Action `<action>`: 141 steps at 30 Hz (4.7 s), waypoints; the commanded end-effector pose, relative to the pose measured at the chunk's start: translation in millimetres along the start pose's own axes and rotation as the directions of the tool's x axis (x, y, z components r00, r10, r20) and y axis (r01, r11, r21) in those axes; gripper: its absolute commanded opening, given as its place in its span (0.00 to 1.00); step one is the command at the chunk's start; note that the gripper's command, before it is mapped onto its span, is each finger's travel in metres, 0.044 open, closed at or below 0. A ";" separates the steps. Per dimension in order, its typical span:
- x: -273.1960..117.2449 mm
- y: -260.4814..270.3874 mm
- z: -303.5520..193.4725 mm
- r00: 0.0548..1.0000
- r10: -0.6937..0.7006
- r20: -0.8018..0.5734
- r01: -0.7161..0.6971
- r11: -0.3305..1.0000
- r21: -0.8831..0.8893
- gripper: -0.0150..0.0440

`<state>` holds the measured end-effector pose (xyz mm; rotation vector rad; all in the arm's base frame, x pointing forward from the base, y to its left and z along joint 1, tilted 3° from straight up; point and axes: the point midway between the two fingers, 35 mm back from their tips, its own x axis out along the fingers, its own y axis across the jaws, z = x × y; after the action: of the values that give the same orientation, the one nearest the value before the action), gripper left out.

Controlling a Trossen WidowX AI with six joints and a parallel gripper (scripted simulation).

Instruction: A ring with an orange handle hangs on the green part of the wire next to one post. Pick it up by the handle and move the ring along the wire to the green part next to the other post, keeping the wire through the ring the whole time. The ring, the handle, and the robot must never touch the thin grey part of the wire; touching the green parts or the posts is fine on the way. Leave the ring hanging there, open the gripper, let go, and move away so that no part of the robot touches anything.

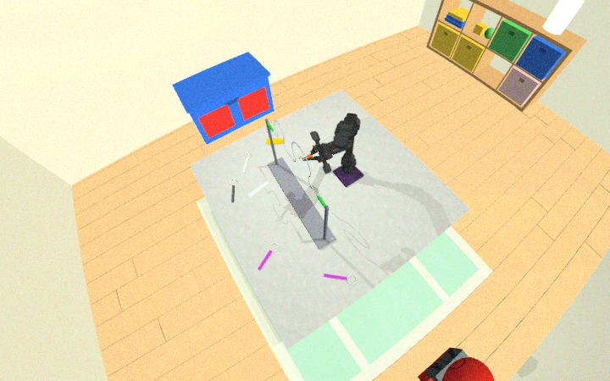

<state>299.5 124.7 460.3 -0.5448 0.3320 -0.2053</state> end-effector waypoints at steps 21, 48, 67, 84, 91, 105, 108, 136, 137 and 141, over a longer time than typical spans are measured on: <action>0.1 -12.4 0.2 0.991 -0.120 0.053 0.130 0.953 -0.272 0.00; -0.7 -24.3 5.8 0.962 -0.228 0.147 0.271 0.796 -0.540 0.00; -2.4 -31.3 11.6 0.932 -0.281 0.230 0.360 0.629 -0.689 0.00; -4.6 -36.2 18.0 0.899 -0.310 0.310 0.426 0.450 -0.785 0.00; -5.7 -37.7 20.8 0.884 -0.317 0.344 0.449 0.370 -0.813 0.00; -7.7 -39.7 25.7 0.857 -0.320 0.404 0.483 0.223 -0.847 0.00; -8.0 -40.0 26.5 0.851 -0.320 0.416 0.489 0.194 -0.851 0.00; 1.0 -39.1 6.4 0.841 -0.321 0.435 0.498 0.144 -0.855 0.00; 2.0 -38.7 4.0 0.844 -0.322 0.430 0.495 0.158 -0.854 0.00; 4.2 -36.8 -3.6 0.850 -0.331 0.410 0.487 0.200 -0.850 0.00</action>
<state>299.5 95.5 484.1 -1.9219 0.0958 -0.5093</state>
